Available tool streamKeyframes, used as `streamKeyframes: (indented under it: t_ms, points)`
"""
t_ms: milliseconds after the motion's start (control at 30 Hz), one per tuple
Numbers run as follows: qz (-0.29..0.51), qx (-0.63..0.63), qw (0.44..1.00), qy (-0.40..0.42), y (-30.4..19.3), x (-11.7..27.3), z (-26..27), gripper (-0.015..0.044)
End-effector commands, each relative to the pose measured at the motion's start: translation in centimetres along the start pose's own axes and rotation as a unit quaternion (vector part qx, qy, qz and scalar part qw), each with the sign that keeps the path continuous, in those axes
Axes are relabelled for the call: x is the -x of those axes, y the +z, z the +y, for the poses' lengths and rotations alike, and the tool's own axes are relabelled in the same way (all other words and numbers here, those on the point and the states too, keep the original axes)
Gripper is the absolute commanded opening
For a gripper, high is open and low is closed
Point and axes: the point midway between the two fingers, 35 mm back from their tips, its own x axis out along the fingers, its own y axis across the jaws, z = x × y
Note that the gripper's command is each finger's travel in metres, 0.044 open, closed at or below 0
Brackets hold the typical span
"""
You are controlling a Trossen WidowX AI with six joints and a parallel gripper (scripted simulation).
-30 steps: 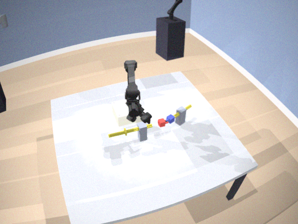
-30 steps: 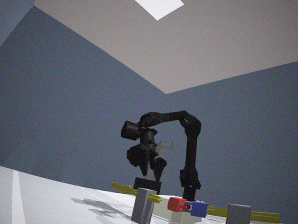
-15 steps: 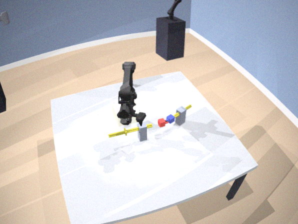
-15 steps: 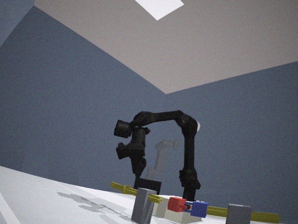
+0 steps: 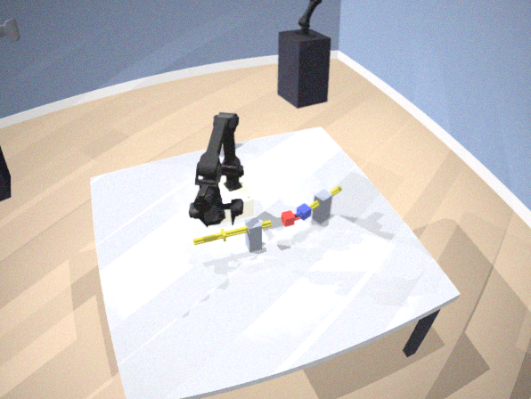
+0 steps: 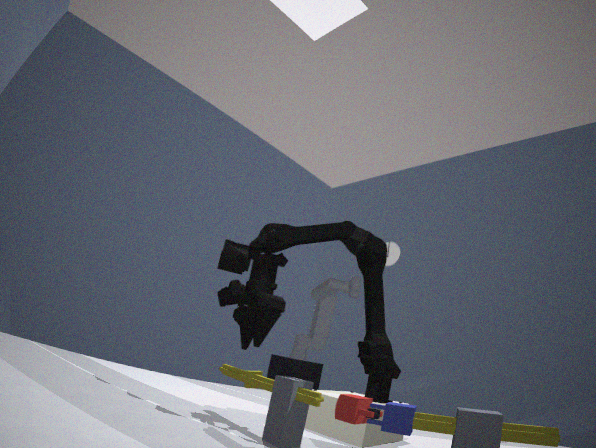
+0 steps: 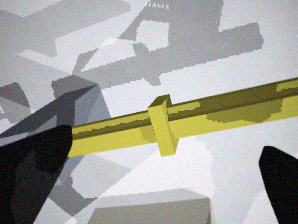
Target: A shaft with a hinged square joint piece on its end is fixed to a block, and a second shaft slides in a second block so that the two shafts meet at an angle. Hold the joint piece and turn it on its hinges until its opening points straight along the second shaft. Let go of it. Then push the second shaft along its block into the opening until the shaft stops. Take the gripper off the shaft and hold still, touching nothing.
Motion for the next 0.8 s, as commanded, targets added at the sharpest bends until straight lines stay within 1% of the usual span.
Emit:
streamKeyframes:
  t_ms: [0, 233, 333, 533, 767]
  points:
    - [-0.001, 0.062, 0.998, -0.024, 0.4, 0.4, -2.0, 0.044]
    - [0.007, 0.17, 0.983, -0.062, 0.9, 1.1, -5.4, 0.044]
    - [0.01, 0.192, 0.979, -0.069, 0.9, 1.2, -6.1, 0.044]
    - [0.01, 0.181, 0.981, -0.07, 1.0, 1.1, -6.1, 0.044]
    - [0.01, 0.065, 0.995, -0.072, 1.1, 0.1, -6.3, 0.044]
